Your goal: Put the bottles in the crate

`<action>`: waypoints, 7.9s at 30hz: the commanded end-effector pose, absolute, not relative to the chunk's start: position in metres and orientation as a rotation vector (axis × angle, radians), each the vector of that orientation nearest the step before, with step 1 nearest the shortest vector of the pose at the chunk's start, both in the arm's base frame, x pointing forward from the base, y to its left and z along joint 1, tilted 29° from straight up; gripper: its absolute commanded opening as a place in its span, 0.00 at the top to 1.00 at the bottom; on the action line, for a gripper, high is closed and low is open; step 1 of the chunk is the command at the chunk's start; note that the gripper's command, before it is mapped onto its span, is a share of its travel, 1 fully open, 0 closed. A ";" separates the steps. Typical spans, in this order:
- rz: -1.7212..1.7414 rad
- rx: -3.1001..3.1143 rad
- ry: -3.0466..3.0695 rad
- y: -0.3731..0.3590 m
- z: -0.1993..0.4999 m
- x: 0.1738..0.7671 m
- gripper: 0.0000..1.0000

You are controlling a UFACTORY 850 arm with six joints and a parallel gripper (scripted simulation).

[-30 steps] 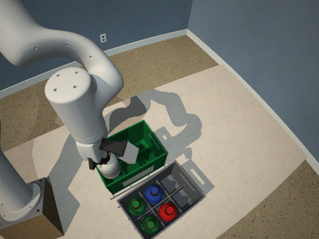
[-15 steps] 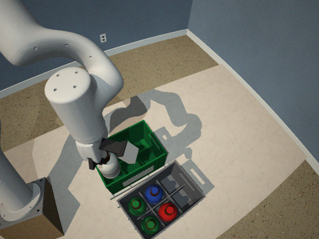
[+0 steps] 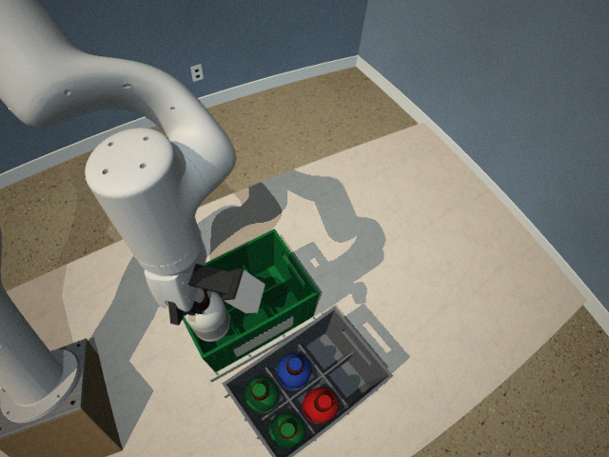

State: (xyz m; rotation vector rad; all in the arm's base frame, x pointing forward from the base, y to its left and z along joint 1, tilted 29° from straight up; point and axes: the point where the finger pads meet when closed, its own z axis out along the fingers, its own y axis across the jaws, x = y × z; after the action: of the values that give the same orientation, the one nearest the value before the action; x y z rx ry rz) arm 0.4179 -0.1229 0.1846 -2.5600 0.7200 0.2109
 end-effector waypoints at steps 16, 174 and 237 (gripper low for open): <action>0.208 -2.561 0.720 -0.117 0.173 0.418 1.00; 0.208 -2.560 0.720 -0.052 0.054 0.416 1.00; 0.208 -2.560 0.720 -0.047 0.045 0.415 1.00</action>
State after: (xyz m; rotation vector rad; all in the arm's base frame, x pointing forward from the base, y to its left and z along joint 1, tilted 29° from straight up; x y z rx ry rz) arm 0.4146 -0.0470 0.0453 -2.5601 0.7200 0.2110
